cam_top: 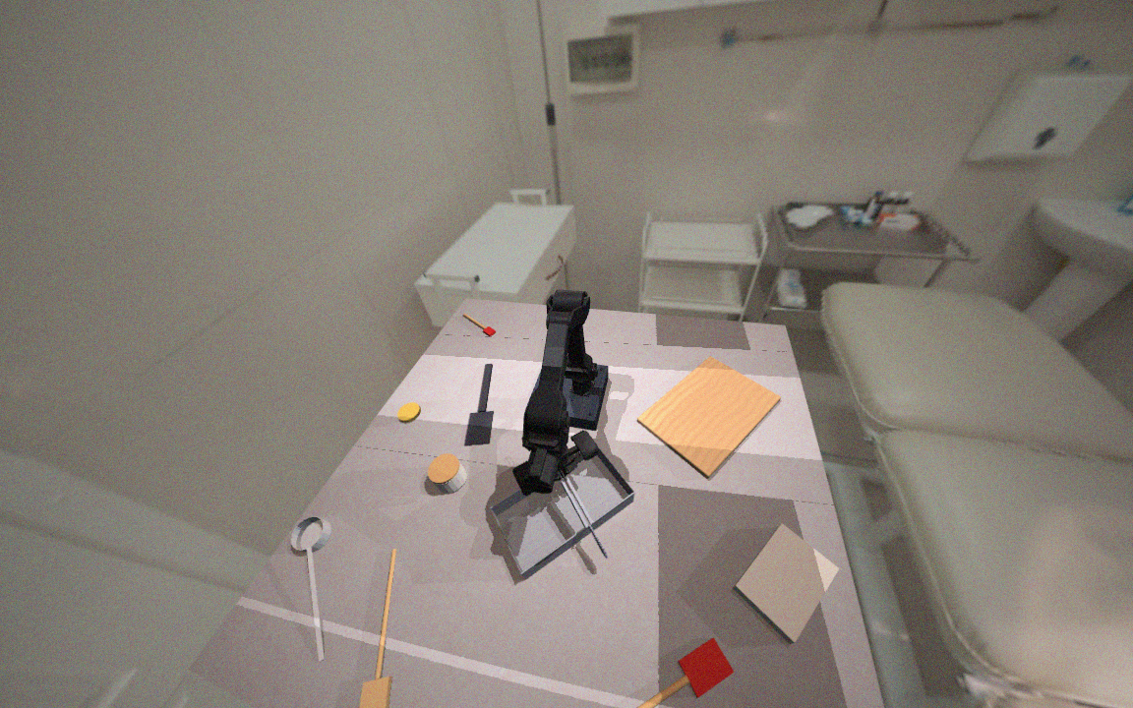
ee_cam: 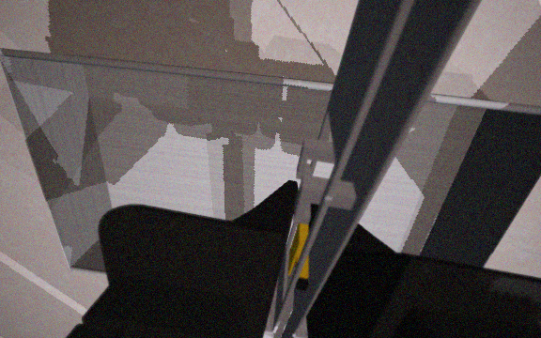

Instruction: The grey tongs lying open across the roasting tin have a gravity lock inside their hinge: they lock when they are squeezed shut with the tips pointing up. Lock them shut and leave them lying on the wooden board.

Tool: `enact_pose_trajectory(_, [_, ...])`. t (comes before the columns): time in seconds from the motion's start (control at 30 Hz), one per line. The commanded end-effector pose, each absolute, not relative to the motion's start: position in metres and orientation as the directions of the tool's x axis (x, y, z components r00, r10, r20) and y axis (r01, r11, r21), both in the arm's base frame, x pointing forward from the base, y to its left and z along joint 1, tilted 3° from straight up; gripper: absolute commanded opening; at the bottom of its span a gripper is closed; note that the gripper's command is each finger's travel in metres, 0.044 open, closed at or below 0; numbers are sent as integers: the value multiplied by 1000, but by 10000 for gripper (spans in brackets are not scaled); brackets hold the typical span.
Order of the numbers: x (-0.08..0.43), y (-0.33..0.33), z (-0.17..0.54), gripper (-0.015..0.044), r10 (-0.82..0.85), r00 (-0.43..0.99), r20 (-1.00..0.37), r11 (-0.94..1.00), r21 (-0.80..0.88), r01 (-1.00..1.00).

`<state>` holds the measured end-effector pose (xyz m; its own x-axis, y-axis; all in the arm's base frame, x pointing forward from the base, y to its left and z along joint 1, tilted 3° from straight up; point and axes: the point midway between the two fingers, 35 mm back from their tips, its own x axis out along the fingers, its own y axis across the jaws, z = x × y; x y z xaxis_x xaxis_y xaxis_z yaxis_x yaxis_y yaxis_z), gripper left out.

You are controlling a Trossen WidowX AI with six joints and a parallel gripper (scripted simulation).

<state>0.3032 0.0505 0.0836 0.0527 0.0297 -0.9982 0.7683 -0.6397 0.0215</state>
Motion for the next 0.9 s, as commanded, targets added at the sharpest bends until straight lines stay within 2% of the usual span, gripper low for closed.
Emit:
enact_pose_trajectory(0.0, [301, 50, 106, -150, 35, 62, -997, -636, 25, 771])
enact_pose_trajectory(0.43, [300, 57, 102, -150, 31, 56, -998, -617, 25, 787])
enact_pose_trajectory(0.87, [290, 122, 104, -150, 36, 55, -998, -393, 37, 919])
